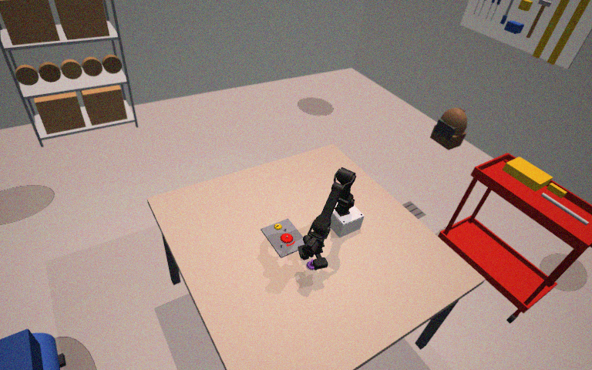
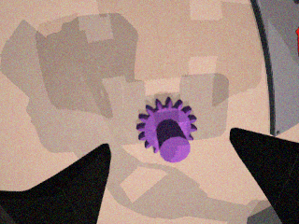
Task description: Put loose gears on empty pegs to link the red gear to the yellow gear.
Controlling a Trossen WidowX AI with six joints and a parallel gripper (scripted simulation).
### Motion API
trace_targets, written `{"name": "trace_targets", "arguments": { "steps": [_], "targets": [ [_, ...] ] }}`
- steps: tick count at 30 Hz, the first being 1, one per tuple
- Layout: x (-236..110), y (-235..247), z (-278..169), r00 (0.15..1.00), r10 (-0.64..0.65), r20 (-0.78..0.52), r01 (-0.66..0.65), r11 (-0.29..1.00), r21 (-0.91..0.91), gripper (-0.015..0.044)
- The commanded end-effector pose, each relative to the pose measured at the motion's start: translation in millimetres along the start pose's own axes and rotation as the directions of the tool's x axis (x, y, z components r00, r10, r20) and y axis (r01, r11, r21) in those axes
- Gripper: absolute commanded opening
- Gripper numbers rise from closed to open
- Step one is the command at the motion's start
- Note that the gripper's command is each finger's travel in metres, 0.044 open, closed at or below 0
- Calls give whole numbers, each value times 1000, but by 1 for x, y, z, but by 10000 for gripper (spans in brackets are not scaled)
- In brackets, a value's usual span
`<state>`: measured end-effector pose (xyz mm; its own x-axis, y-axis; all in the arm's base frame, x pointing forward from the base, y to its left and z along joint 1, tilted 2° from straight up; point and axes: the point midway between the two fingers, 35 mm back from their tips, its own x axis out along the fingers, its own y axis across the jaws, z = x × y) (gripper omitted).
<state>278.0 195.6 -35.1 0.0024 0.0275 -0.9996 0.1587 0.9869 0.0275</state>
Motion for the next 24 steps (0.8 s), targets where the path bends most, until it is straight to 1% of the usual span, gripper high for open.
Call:
{"name": "trace_targets", "arguments": {
  "steps": [1,3,17,24],
  "targets": [
    [4,0,-1,1000,2,-4,-2,1000,6,440],
    [4,0,-1,1000,2,-4,-2,1000,6,440],
    [4,0,-1,1000,2,-4,-2,1000,6,72],
    [4,0,-1,1000,2,-4,-2,1000,6,26]
  ]
}}
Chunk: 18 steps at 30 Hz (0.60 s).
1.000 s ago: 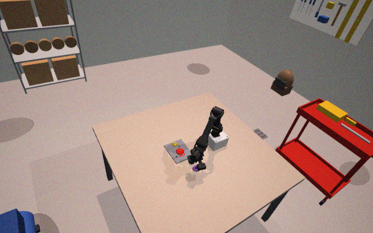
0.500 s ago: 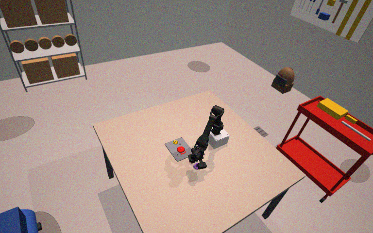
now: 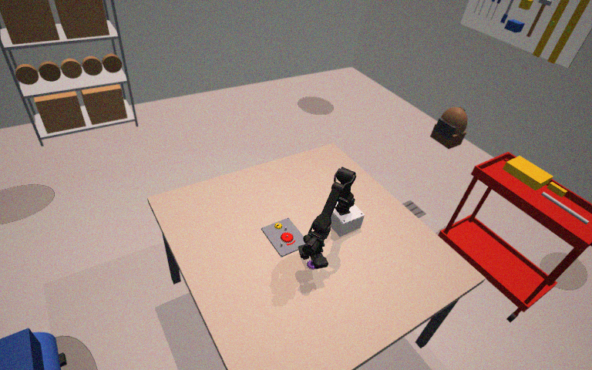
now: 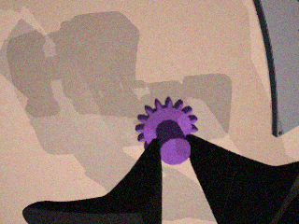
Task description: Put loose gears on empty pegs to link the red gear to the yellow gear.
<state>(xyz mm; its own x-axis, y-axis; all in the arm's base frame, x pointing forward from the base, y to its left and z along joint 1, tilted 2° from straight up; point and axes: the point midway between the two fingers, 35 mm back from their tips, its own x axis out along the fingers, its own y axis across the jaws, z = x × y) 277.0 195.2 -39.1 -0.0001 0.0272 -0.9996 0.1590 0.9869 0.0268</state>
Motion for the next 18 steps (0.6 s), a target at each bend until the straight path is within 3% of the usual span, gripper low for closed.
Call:
{"name": "trace_targets", "arguments": {
  "steps": [1,2,18],
  "targets": [
    [0,0,0,1000,2,-2,-2,1000,6,19],
    [0,0,0,1000,2,-2,-2,1000,6,0],
    [-53,7,2,1000,3,-1,-3,1000,6,0]
  ]
}}
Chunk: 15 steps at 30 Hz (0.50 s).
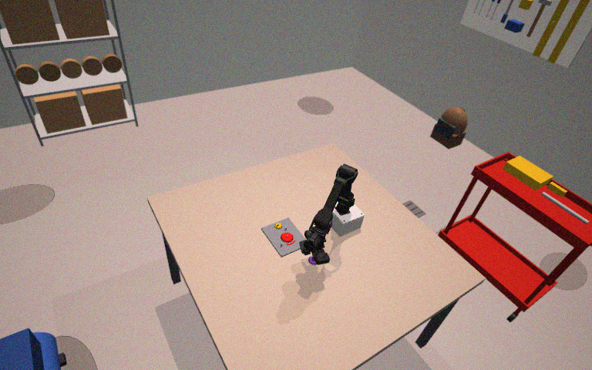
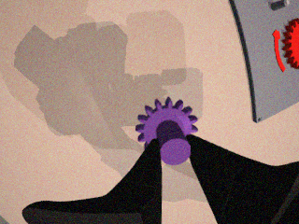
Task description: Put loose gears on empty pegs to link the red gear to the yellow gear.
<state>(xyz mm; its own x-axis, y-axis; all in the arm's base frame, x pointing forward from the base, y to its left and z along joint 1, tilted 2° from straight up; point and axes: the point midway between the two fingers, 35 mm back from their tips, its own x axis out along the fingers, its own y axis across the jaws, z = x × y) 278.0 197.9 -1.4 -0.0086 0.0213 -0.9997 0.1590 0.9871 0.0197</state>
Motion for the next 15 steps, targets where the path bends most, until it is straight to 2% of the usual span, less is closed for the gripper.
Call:
{"name": "trace_targets", "arguments": {
  "steps": [1,15],
  "targets": [
    [-19,3,1,1000,10,6,-10,1000,6,0],
    [-74,2,-5,1000,10,6,-10,1000,6,0]
  ]
}}
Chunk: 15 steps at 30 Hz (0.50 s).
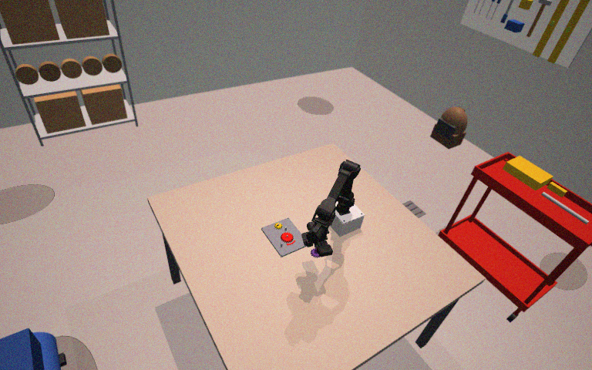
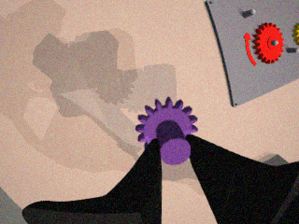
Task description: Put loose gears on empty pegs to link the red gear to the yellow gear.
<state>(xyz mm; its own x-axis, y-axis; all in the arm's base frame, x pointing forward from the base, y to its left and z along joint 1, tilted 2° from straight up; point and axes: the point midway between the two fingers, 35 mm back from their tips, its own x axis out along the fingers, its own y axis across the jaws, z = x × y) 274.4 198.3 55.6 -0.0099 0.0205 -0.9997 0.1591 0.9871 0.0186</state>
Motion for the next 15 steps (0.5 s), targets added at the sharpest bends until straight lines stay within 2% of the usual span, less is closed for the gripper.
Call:
{"name": "trace_targets", "arguments": {
  "steps": [1,8,15],
  "targets": [
    [-21,1,-2,1000,11,7,-11,1000,6,0],
    [-47,-3,-7,1000,11,7,-11,1000,6,0],
    [-49,-6,-5,1000,11,7,-11,1000,6,0]
  ]
}}
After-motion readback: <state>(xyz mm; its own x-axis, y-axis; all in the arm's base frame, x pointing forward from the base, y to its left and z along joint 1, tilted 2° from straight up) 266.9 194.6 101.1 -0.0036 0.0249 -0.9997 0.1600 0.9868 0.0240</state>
